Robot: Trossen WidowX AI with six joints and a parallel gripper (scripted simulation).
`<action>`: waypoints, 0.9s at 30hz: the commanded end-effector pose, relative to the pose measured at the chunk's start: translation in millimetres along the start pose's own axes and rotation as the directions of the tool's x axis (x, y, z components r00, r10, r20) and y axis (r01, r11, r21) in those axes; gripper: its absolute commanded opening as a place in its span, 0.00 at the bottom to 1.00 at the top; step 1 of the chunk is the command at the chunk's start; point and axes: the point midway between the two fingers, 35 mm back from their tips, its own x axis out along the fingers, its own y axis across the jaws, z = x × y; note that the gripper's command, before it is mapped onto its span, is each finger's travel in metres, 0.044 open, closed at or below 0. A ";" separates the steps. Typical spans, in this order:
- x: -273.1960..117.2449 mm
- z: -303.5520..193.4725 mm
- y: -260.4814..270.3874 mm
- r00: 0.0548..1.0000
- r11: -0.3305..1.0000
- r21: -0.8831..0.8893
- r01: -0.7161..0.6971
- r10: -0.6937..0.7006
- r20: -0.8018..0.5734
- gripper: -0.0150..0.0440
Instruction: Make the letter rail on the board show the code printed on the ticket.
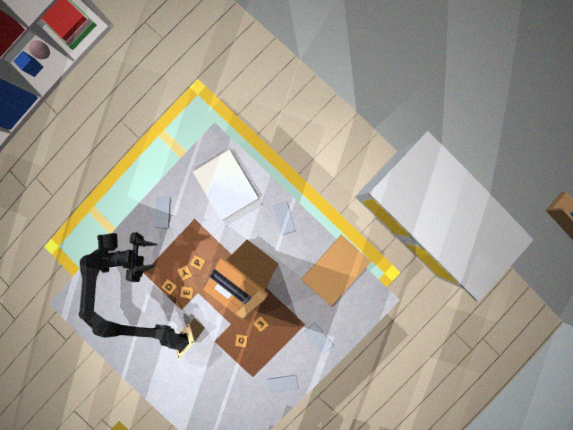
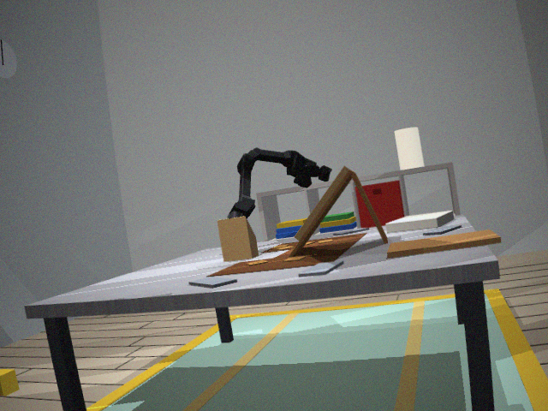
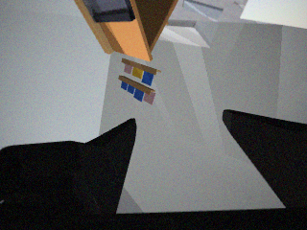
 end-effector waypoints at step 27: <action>222.5 177.5 192.4 0.670 -0.519 0.438 -0.734 -0.446 0.593 1.00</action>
